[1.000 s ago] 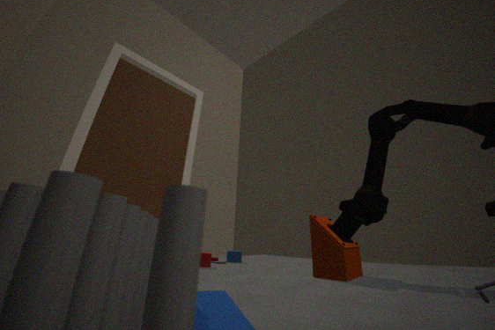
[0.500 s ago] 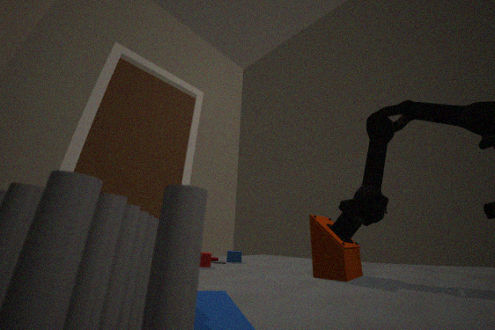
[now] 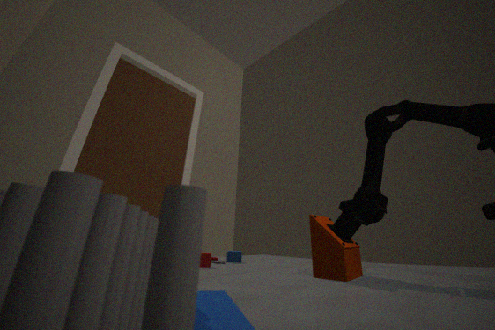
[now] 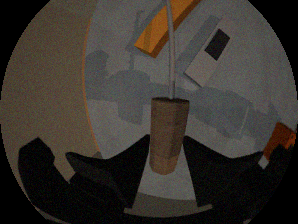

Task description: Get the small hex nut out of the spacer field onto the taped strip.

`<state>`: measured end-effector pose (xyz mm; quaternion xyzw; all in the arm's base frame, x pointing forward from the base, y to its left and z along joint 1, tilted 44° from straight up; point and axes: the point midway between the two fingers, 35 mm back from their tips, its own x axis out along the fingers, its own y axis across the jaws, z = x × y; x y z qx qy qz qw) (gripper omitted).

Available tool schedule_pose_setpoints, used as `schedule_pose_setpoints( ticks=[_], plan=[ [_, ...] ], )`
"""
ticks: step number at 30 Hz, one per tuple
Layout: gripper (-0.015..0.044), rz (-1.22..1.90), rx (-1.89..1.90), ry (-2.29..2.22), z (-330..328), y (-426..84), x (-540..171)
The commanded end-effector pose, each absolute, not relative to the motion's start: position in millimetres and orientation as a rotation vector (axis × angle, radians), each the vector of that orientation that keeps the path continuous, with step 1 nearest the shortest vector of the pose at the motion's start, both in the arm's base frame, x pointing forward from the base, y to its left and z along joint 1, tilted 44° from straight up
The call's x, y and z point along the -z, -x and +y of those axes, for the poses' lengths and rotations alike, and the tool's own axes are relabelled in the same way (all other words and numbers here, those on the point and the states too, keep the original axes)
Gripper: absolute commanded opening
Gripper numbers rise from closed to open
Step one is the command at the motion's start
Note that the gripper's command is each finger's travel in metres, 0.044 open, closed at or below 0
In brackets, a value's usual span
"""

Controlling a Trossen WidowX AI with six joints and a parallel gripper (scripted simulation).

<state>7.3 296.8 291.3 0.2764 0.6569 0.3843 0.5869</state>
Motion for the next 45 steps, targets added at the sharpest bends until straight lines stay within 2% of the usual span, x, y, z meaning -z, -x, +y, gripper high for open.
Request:
schedule_pose_setpoints(
  ticks=[1, 23, 45],
  plan=[
    [0.0000, 1.453, -1.009, -0.534, 296, -4, -291],
    [0.0000, 0.985, -1.496, 0.018, 293, 13, -288],
    [0.0000, 0.377, -1.841, 0.543, 289, 29, -285]
  ],
)
